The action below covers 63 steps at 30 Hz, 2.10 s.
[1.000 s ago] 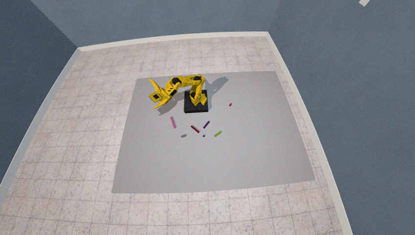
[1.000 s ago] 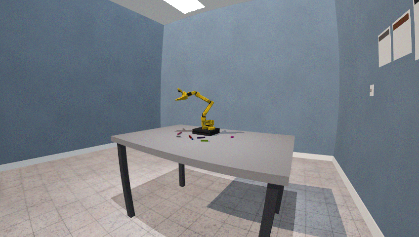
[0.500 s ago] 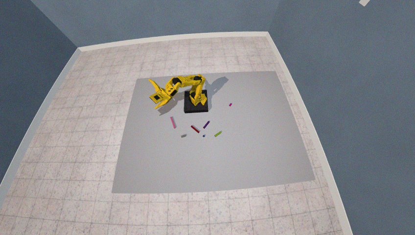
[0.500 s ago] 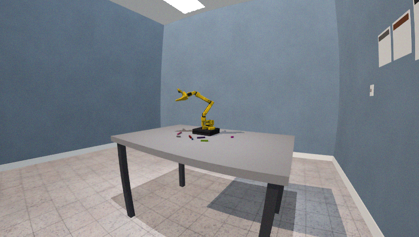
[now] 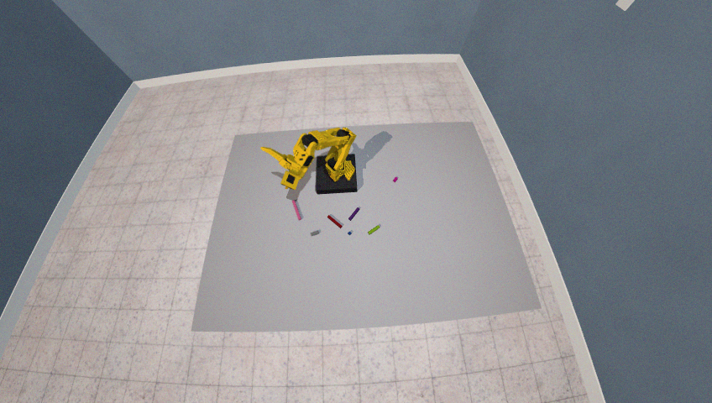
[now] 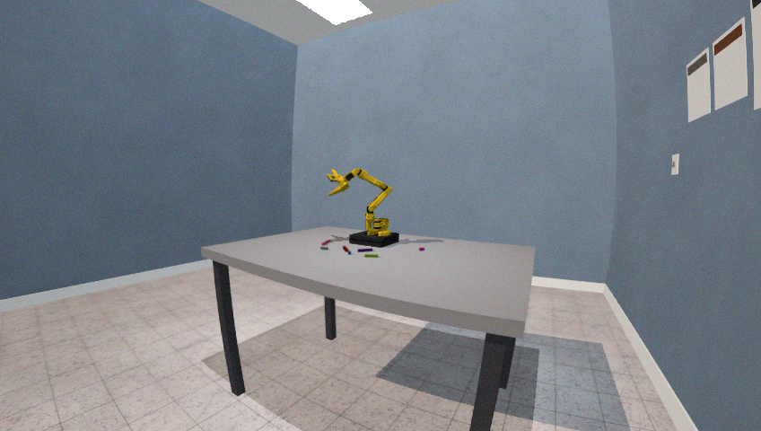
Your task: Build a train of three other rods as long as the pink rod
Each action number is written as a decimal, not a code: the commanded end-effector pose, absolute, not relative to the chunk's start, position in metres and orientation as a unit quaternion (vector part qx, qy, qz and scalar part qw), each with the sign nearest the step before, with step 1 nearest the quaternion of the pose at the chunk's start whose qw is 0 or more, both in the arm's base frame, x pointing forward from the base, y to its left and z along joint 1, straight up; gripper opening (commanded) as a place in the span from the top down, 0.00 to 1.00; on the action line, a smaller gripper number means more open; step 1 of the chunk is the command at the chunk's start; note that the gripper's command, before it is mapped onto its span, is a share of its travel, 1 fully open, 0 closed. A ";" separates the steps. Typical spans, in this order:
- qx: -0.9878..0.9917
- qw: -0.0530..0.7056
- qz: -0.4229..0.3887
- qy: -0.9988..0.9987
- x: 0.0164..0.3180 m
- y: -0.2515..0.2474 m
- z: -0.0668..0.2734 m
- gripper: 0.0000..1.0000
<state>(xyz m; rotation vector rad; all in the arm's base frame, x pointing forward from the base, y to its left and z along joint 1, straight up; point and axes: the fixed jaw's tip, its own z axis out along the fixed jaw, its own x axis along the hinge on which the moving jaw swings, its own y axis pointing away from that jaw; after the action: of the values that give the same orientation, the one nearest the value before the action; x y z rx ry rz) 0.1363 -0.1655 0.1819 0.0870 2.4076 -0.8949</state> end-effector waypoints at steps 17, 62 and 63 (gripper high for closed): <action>-0.284 0.105 -0.213 0.929 0.091 -0.096 0.113 0.00; -0.353 0.075 -0.173 0.917 0.079 -0.081 0.099 0.00; -0.353 0.075 -0.173 0.917 0.079 -0.081 0.099 0.00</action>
<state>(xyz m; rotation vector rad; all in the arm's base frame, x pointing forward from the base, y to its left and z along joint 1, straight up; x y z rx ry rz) 0.0809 -0.0835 0.1017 -1.0382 2.7483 -0.5385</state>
